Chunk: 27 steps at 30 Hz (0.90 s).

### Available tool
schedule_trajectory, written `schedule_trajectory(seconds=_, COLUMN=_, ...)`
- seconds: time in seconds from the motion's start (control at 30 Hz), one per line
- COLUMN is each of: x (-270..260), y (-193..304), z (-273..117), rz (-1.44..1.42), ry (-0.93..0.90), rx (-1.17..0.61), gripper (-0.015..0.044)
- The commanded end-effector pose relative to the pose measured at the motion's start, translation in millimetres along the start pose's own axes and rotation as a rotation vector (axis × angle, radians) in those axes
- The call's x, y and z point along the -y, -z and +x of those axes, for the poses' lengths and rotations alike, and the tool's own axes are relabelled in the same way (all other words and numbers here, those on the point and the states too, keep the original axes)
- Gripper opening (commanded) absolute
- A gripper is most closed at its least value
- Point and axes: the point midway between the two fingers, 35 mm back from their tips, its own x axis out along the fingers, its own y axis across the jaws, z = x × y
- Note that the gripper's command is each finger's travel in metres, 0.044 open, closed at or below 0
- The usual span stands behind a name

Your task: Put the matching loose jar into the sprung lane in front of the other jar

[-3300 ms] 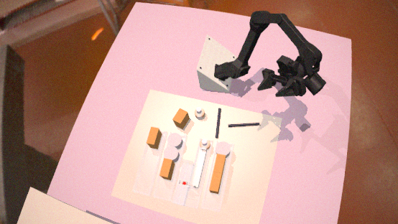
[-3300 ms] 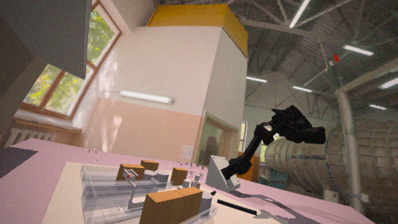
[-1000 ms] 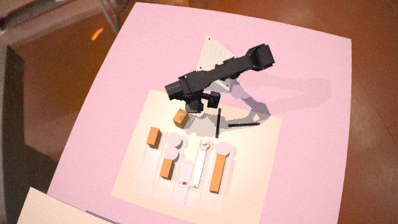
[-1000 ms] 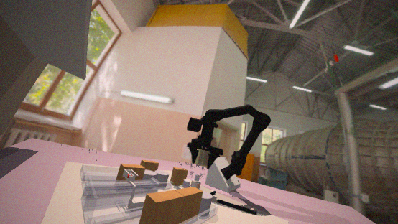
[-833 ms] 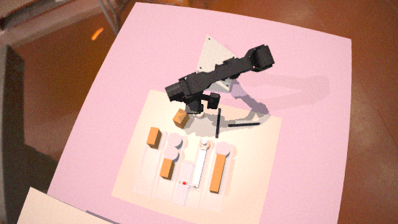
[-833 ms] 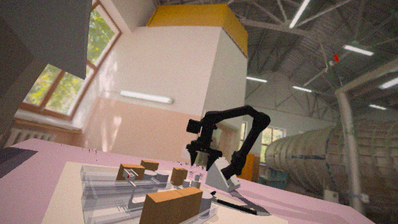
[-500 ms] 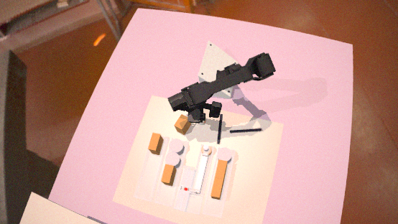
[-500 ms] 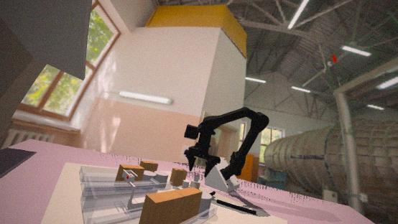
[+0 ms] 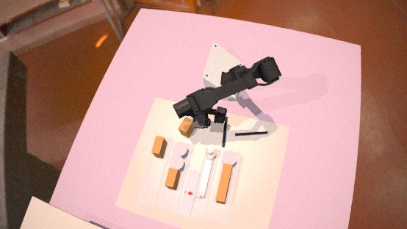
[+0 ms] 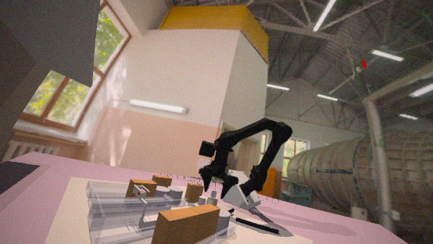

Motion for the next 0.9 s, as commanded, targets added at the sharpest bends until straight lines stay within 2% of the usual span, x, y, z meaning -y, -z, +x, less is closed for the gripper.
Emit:
schedule_trajectory(seconds=0.0, x=-1, y=1, z=8, rz=0.009, ry=-0.007, rx=0.0, gripper=0.044)
schedule_trajectory(seconds=0.37, x=-2, y=2, z=23, rz=0.008, ry=-0.008, rx=0.0, gripper=0.044)
schedule_trajectory(seconds=0.7, x=-2, y=2, z=23, rz=0.008, ry=-0.008, rx=0.0, gripper=0.0177)
schedule_trajectory(seconds=0.87, x=-2, y=2, z=23, rz=0.008, ry=-0.008, rx=0.0, gripper=0.0144)
